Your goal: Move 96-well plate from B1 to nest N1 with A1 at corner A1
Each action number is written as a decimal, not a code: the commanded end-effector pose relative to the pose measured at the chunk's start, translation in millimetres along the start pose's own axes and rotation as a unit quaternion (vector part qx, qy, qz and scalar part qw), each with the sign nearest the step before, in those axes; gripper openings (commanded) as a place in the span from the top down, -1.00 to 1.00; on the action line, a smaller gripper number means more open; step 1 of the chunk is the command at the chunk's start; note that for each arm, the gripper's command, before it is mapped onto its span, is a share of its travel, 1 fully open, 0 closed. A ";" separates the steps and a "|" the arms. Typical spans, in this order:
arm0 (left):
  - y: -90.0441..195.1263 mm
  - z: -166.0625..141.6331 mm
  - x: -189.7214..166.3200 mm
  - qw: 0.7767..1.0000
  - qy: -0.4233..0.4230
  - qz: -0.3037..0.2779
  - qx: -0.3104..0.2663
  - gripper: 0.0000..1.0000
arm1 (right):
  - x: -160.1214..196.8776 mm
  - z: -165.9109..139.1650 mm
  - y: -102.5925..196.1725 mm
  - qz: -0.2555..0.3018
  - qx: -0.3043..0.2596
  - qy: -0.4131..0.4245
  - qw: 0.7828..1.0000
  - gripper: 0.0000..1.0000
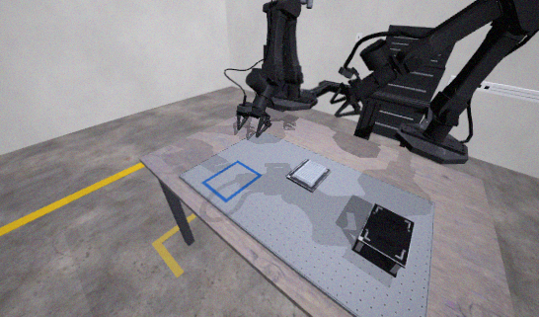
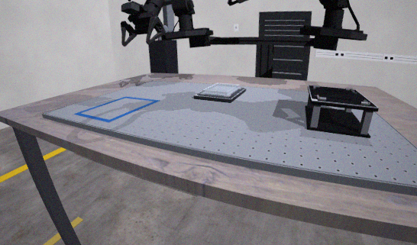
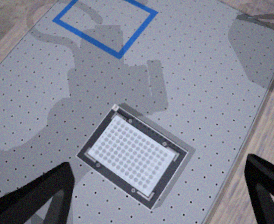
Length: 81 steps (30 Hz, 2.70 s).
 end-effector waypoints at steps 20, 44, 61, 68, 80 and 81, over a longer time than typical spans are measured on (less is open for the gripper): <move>-147.6 -96.5 18.3 0.990 0.007 -0.016 0.138 -1.00 | -25.7 5.4 -0.9 0.010 -0.043 0.005 0.999 -1.00; -150.0 -108.7 16.6 0.957 0.141 0.055 0.248 -1.00 | -24.5 9.5 -0.8 0.008 -0.046 0.003 0.999 -1.00; -186.2 -79.0 22.3 0.852 0.359 0.151 0.350 -1.00 | -24.5 9.5 -0.8 0.008 -0.046 0.003 0.999 -1.00; -202.4 -67.2 26.9 0.824 0.404 0.168 0.360 -1.00 | -24.5 9.5 -0.8 0.008 -0.046 0.003 0.999 -1.00; -209.7 -68.2 29.3 0.829 0.401 0.168 0.352 -1.00 | -24.5 9.5 -0.8 0.008 -0.046 0.003 0.999 -1.00; -210.5 -69.6 29.4 0.829 0.401 0.168 0.352 -1.00 | -24.5 9.5 -0.8 0.008 -0.046 0.003 0.999 -1.00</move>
Point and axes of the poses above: on each arm, the point where the finger pads meet when closed, its own y axis back along the fingers, its own x axis across the jaws, z = x × y, the point moved 8 cm from there along y, back along the fingers, and after that the axes turned 9 degrees about -y, right-handed, at the moved point
